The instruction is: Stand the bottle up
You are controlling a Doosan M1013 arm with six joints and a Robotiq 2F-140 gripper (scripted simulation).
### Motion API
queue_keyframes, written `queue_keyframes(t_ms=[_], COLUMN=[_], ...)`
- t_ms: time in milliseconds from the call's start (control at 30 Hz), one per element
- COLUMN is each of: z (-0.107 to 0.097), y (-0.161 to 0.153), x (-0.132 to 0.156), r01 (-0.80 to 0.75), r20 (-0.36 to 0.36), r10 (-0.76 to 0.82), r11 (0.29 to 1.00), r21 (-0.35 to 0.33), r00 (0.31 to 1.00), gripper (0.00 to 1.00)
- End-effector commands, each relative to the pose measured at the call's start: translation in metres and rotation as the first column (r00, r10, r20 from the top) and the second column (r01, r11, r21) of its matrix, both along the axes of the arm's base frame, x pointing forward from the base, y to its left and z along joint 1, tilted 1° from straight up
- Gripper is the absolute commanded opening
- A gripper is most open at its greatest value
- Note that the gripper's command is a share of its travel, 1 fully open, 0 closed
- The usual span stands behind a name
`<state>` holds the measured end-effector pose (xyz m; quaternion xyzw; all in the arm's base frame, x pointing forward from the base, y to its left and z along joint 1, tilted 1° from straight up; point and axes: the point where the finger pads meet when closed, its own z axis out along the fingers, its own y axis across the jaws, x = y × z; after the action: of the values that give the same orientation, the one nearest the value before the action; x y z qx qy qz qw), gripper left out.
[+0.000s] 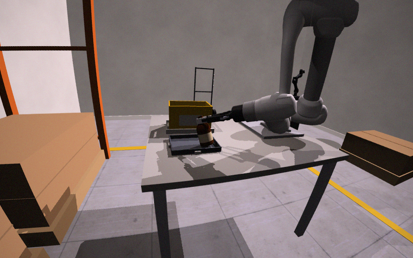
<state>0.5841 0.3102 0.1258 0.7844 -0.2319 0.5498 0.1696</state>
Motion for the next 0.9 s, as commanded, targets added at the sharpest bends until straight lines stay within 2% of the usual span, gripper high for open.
queue_keyframes(t_ms=[0, 800, 833, 867], z=[0.0001, 0.0001, 0.0001, 0.0001], y=[0.0000, 0.0000, 0.0000, 0.0000], x=[0.0000, 0.0000, 0.0000, 0.0000], r01=[0.000, 0.000, 0.000, 0.000], r20=[0.000, 0.000, 0.000, 0.000], r10=[0.000, 0.000, 0.000, 0.000], r11=[1.000, 1.000, 1.000, 1.000], r21=[0.000, 0.000, 0.000, 0.000], r00=[1.000, 1.000, 1.000, 1.000], gripper=[0.10, 0.10, 1.00, 1.00])
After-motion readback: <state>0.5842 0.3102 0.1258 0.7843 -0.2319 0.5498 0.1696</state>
